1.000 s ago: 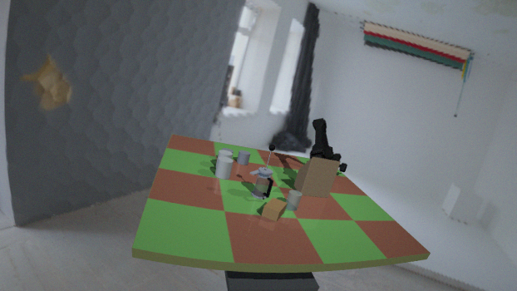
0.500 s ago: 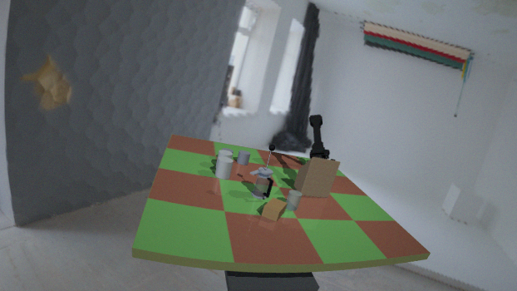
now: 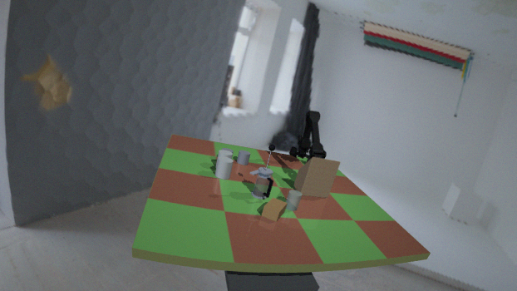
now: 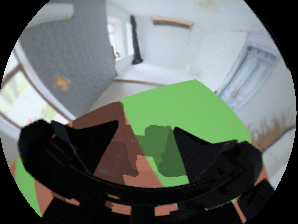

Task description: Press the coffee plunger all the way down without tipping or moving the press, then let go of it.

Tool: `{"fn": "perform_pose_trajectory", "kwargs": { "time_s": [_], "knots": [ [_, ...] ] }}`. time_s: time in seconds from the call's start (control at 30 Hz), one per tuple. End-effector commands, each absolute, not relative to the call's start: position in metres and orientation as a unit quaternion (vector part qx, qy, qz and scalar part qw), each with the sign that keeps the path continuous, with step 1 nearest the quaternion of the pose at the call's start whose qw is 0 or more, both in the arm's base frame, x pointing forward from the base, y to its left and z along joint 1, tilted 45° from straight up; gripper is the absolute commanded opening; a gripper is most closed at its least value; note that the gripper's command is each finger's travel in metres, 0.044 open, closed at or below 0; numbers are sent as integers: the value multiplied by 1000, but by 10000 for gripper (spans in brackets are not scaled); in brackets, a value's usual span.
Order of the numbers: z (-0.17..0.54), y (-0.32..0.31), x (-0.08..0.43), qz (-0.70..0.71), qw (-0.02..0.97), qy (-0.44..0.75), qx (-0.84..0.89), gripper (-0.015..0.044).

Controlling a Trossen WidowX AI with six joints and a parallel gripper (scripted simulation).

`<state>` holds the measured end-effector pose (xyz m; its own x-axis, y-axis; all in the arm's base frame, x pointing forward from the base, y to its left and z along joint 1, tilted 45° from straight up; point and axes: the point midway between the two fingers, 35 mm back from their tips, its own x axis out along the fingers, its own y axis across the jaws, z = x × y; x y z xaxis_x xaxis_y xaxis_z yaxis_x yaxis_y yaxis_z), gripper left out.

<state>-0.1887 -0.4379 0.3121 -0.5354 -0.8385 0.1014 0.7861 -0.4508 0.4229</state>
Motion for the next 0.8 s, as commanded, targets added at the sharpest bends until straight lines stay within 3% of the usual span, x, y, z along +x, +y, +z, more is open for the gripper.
{"fn": "perform_pose_trajectory", "kwargs": {
  "time_s": [0.0,0.33,0.77],
  "knots": [
    [318,-446,-143,-826,520,-206,72,440],
    [331,-454,-47,-764,603,-209,95,440],
    [277,-425,153,-659,730,-85,159,440]
  ]
}}
